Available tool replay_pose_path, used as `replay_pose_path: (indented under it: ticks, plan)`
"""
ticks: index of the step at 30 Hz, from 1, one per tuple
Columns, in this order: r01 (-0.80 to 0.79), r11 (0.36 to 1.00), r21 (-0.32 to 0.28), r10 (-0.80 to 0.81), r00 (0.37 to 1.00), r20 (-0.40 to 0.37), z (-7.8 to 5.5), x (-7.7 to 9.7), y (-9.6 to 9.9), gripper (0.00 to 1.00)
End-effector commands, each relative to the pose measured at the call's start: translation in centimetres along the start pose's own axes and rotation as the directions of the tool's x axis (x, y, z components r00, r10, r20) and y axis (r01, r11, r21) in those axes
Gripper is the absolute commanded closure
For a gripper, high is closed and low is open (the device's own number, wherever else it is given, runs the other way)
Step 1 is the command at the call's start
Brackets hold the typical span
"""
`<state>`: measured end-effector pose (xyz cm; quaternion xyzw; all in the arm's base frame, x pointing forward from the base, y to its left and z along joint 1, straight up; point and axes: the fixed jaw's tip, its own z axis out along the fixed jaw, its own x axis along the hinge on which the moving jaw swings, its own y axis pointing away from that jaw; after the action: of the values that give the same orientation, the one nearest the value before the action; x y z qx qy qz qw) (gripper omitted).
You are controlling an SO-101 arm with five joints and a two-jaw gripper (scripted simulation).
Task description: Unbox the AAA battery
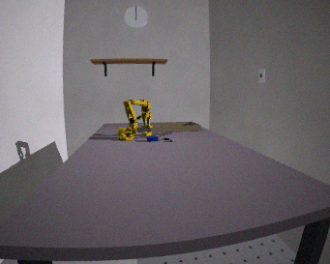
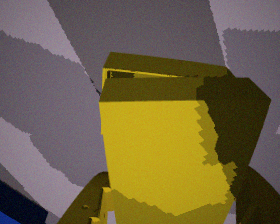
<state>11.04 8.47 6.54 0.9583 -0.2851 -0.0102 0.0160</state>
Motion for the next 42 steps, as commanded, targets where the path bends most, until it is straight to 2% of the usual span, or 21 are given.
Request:
replay_pose_path:
  ticks: [1, 42]
  plan:
    - [-0.002, 0.999, 0.037, 0.002, 1.000, -0.011, -0.51, 0.06, -0.62, 0.79]
    - [0.016, 0.999, 0.037, -0.015, 1.000, -0.011, -0.53, 0.03, -0.49, 0.79]
